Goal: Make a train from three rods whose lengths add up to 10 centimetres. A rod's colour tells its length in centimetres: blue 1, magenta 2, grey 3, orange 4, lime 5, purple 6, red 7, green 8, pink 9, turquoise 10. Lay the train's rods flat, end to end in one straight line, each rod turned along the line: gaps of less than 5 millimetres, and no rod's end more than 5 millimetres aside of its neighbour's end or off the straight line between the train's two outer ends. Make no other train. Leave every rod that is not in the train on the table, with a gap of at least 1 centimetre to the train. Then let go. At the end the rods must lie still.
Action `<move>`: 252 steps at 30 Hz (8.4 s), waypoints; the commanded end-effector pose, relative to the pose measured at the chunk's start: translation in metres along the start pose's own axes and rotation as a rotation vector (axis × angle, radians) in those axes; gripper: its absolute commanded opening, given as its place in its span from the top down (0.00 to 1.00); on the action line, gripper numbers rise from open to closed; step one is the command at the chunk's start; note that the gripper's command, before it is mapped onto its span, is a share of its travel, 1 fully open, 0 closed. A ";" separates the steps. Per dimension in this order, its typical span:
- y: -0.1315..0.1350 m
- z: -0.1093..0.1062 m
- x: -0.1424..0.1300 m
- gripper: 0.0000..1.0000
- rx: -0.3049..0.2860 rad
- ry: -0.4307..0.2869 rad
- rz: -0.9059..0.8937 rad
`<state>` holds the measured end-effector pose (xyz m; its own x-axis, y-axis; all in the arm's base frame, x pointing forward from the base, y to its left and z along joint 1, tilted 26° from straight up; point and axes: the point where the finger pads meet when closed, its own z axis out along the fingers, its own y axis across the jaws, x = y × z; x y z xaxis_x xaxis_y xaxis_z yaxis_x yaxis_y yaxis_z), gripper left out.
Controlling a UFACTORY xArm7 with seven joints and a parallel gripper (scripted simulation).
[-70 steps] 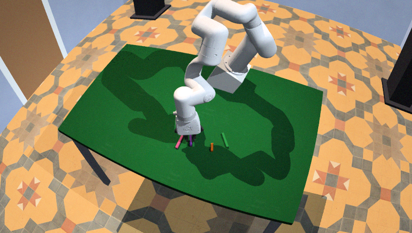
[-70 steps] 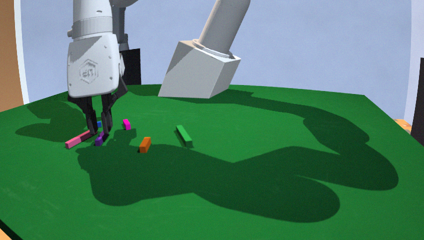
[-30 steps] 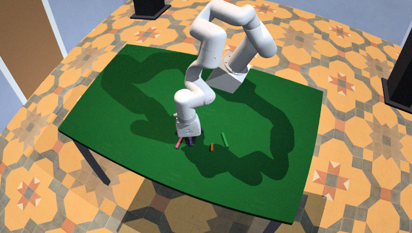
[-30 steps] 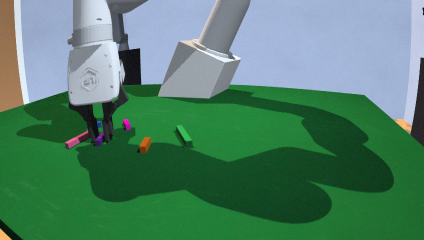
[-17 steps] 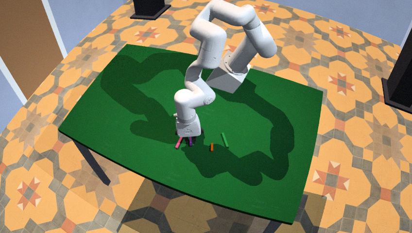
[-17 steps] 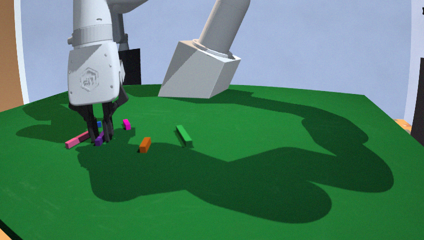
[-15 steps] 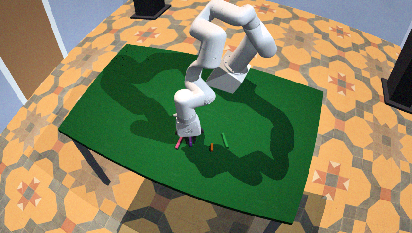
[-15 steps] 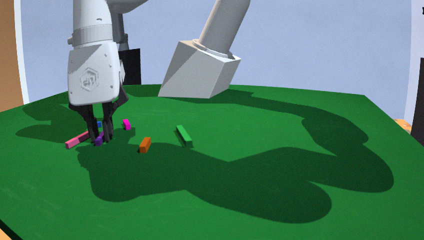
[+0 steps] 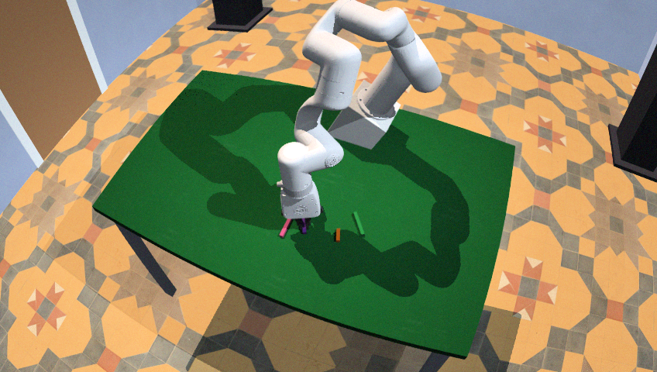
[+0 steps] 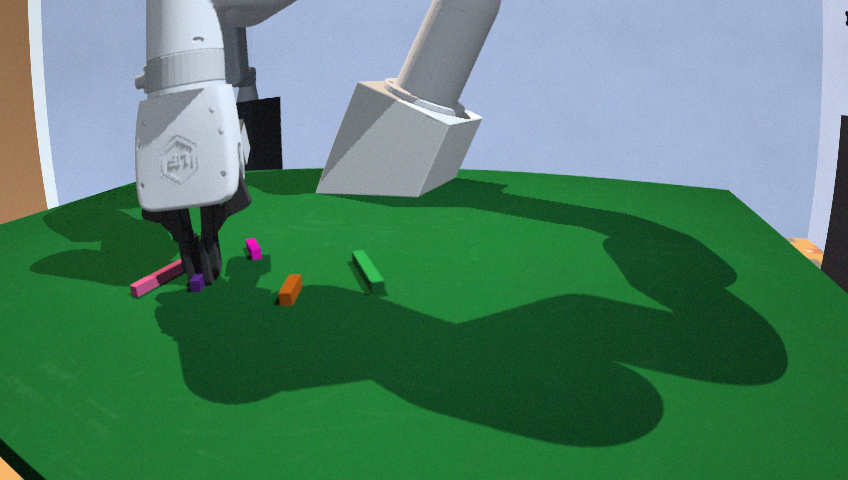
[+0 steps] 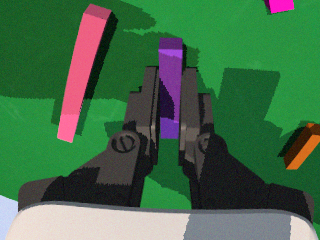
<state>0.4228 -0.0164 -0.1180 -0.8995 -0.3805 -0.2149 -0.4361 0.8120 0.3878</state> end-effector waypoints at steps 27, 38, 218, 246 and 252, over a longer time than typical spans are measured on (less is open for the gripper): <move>-0.001 -0.001 -0.001 0.96 0.003 -0.002 0.000; -0.001 -0.034 -0.001 0.96 0.003 -0.002 0.000; 0.055 -0.002 0.021 0.96 0.004 -0.001 -0.364; 0.055 -0.001 0.021 0.96 0.004 -0.001 -0.364; 0.055 -0.001 0.021 0.96 0.004 -0.001 -0.364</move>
<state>0.3787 0.0205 -0.1007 -0.6853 -0.6446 -0.3389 -0.7277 0.6236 0.2854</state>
